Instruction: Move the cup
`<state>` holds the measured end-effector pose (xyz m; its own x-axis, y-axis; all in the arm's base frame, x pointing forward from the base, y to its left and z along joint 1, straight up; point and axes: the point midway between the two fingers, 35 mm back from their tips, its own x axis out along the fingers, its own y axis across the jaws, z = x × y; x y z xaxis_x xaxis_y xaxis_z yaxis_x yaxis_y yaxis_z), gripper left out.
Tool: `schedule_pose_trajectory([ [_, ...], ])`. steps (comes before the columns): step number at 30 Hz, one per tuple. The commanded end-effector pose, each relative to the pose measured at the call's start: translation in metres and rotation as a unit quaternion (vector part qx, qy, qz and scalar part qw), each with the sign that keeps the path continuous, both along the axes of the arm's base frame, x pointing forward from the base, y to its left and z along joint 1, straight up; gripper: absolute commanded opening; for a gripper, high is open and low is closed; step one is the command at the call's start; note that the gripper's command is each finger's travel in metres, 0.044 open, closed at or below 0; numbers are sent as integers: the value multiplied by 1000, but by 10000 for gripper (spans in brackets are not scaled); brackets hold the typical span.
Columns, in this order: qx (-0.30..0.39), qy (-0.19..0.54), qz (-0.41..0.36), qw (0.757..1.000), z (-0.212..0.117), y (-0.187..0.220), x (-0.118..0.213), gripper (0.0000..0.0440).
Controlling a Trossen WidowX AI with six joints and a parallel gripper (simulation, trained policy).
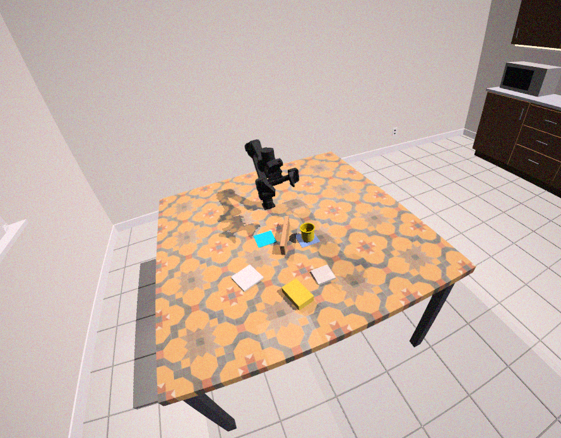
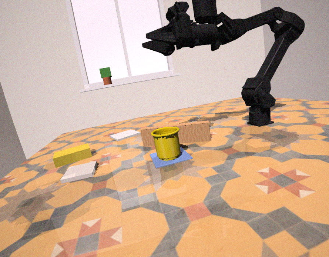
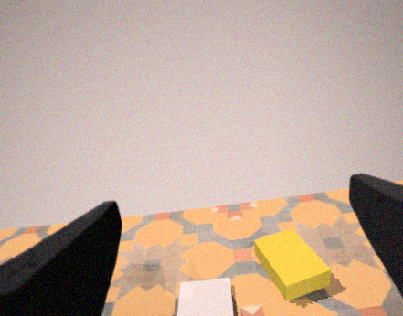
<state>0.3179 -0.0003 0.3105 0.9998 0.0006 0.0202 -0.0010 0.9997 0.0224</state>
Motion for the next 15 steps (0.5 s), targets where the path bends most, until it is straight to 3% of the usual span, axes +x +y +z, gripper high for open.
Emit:
schedule_pose_trajectory([
  [1, 0, -1, 1, 1000, 2, 1, 0, 374],
  [11, 15, 23, 7, 1000, 9, 6, 7, 113],
  [15, 30, 41, 10, 999, 10, 9, 11, 91],
])
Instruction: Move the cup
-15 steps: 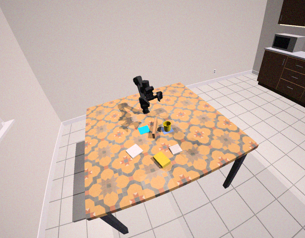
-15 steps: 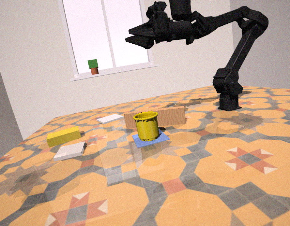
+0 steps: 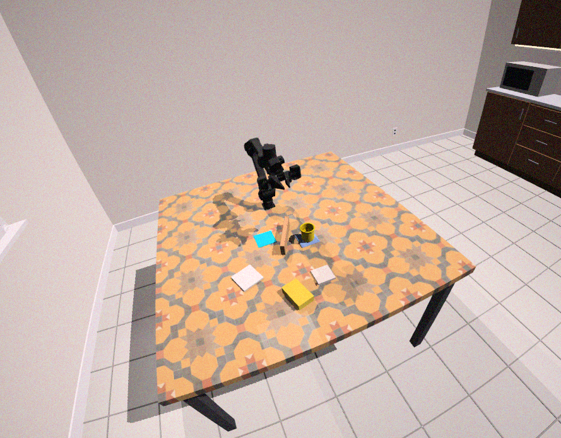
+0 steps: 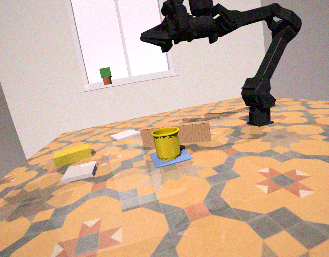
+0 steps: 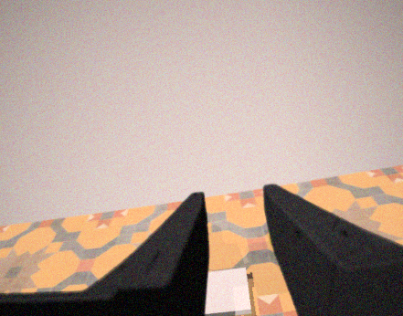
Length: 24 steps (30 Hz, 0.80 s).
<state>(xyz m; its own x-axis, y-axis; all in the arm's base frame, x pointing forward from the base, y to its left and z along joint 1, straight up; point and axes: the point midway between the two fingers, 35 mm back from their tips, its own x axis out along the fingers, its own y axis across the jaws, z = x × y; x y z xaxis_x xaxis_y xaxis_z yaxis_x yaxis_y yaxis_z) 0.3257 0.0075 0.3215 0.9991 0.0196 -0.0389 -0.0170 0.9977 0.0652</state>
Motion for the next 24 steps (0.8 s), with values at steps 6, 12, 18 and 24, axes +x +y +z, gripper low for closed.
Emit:
schedule_pose_trajectory([
  [6, 37, 38, 7, 999, 2, 8, 10, 104],
  [12, 68, 67, 12, 995, 4, 15, 16, 117],
  [18, 100, 99, 15, 990, 5, 22, 23, 125],
  [24, 133, 132, 14, 982, 6, 29, 28, 133],
])
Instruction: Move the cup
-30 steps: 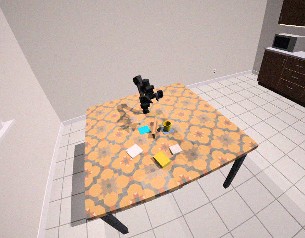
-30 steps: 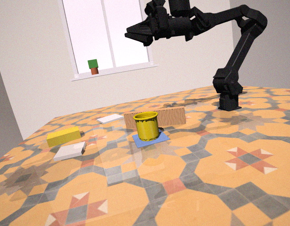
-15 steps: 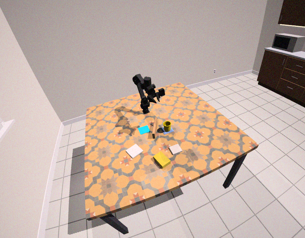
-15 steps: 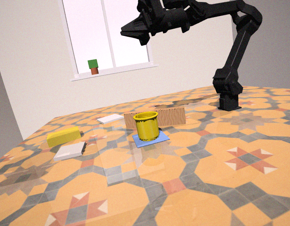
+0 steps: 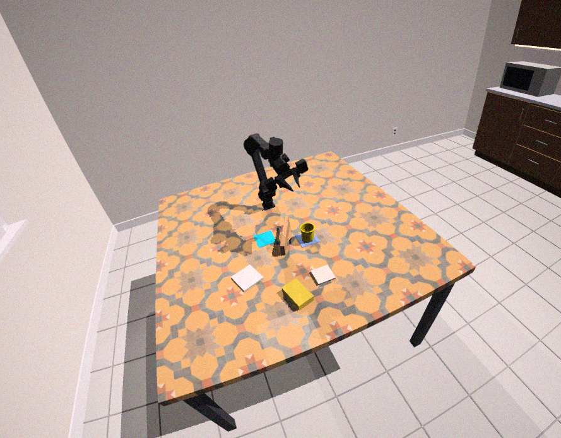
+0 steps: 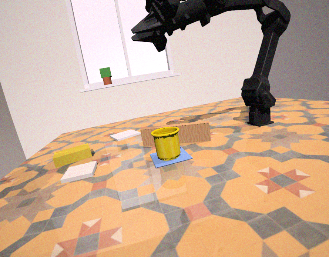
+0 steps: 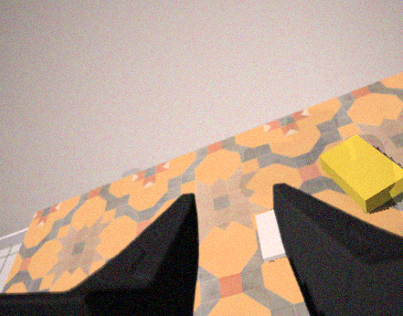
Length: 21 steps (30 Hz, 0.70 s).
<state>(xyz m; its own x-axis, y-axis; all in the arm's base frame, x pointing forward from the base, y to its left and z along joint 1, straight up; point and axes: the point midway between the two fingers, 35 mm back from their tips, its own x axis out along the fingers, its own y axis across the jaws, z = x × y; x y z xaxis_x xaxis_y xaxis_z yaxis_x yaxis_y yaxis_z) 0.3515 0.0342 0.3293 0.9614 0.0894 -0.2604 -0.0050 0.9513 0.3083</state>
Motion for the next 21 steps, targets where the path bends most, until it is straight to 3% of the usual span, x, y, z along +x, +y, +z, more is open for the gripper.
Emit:
schedule_pose_trajectory([
  [1, 16, 20, -3, 1000, -2, 3, 3, 134],
  [21, 129, 145, -27, 981, -6, 27, 18, 156],
])
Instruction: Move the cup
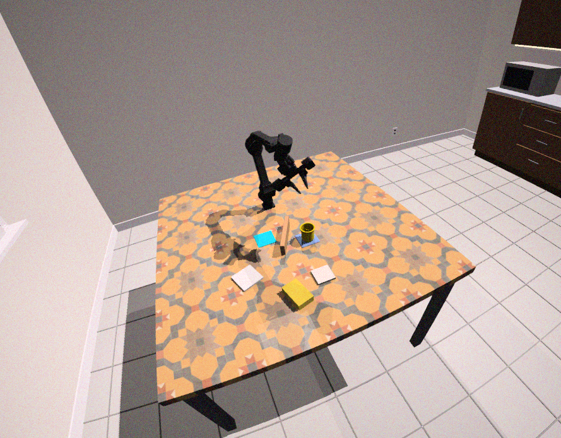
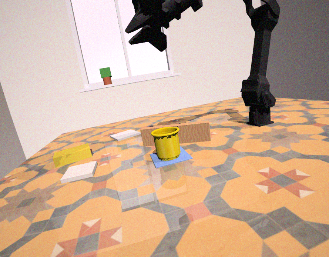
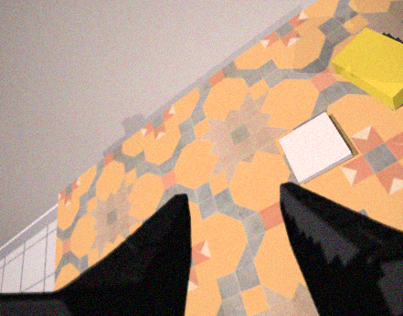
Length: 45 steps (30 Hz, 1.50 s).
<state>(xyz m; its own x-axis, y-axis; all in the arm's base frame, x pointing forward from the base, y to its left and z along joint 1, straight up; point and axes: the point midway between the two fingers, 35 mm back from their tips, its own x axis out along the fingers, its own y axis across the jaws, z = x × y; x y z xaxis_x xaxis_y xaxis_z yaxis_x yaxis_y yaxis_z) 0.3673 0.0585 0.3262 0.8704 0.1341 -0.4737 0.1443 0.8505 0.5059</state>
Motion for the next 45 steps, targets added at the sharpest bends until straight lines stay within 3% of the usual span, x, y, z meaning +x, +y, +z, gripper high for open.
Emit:
schedule_pose_trajectory([
  [1, 17, 23, -5, 1000, -4, 4, 2, 156],
  [25, 116, 196, -81, 970, -30, 27, 7, 158],
  [45, 107, 336, -153, 923, -77, 25, 0, 155],
])
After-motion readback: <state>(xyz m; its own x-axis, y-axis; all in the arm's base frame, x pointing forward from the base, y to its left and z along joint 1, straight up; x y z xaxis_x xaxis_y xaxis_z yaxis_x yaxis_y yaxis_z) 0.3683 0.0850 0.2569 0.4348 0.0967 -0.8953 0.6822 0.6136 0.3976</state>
